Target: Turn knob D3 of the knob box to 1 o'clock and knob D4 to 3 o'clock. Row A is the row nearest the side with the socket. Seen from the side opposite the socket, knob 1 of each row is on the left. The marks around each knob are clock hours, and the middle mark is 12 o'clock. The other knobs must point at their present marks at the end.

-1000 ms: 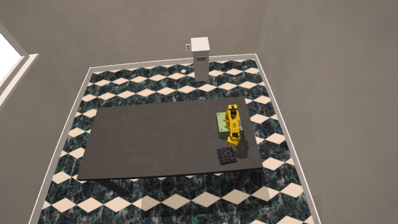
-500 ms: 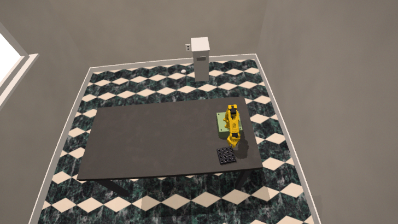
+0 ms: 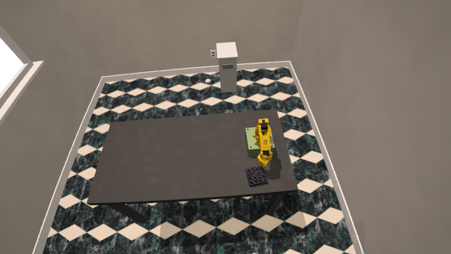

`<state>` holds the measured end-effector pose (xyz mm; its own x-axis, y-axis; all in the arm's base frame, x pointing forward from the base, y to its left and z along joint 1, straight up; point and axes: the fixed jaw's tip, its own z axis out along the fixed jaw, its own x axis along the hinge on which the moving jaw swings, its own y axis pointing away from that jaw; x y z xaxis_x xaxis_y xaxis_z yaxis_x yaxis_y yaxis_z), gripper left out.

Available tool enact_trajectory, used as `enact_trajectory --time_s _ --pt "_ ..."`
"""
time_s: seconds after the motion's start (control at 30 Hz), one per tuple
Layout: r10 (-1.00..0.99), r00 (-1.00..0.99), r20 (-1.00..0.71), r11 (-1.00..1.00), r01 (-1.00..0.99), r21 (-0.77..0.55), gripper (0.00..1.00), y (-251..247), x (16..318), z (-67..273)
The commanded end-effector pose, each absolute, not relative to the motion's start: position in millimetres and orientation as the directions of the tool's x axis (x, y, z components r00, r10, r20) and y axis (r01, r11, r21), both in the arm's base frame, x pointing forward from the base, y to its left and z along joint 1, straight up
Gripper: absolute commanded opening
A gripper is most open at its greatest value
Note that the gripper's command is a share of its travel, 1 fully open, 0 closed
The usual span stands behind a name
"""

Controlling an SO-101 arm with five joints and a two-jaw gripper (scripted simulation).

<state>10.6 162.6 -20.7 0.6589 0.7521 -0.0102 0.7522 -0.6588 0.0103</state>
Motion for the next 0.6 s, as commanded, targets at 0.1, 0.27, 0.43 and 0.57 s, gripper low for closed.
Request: enact_trajectory --time_s 0.1,0.27,0.43,0.57 --pt "0.741 0.672 0.003 -0.672 0.741 -0.002 0.10 161.6 11.4 -18.7" --pt "0.741 0.672 0.003 -0.672 0.741 -0.002 0.10 160.3 11.3 -18.7" --pt "0.741 0.672 0.003 -0.672 0.741 -0.002 0.10 158.2 11.3 -18.7" --pt "0.741 0.672 0.003 -0.672 0.741 -0.002 0.10 157.2 11.2 -18.7"
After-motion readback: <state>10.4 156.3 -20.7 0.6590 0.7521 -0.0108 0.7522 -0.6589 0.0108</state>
